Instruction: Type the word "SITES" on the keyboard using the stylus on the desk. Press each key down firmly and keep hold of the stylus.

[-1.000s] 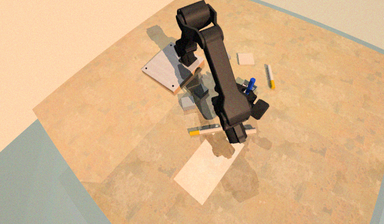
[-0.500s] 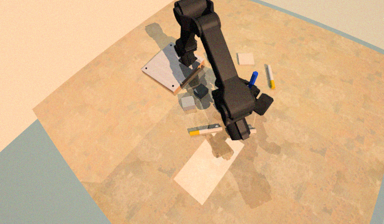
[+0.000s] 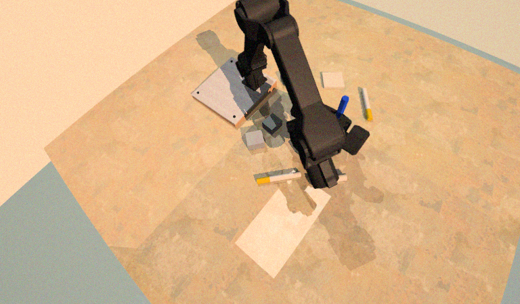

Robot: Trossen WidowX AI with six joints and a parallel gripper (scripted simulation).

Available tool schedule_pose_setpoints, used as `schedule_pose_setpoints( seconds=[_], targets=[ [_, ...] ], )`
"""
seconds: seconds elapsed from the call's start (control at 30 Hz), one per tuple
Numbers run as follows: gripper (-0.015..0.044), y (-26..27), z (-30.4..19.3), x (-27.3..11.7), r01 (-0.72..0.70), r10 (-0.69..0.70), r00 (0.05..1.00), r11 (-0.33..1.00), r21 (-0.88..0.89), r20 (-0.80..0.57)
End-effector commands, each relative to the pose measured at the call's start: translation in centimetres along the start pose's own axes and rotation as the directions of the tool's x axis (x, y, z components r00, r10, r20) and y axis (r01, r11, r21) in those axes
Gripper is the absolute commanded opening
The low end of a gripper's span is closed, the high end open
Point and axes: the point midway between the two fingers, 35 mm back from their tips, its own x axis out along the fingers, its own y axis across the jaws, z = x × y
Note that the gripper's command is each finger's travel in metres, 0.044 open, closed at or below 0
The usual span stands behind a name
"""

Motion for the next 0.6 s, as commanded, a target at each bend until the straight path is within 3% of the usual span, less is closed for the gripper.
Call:
schedule_pose_setpoints(
  seconds=[0.0,0.57],
  targets=[
    [0.0000,-0.6,-0.6,0.7,0.001,-0.001,1.000,1.000,0.005,-0.004],
    [0.0000,-3.2,-1.3,3.5,0.005,-0.005,1.000,1.000,0.012,-0.010]
  ],
)
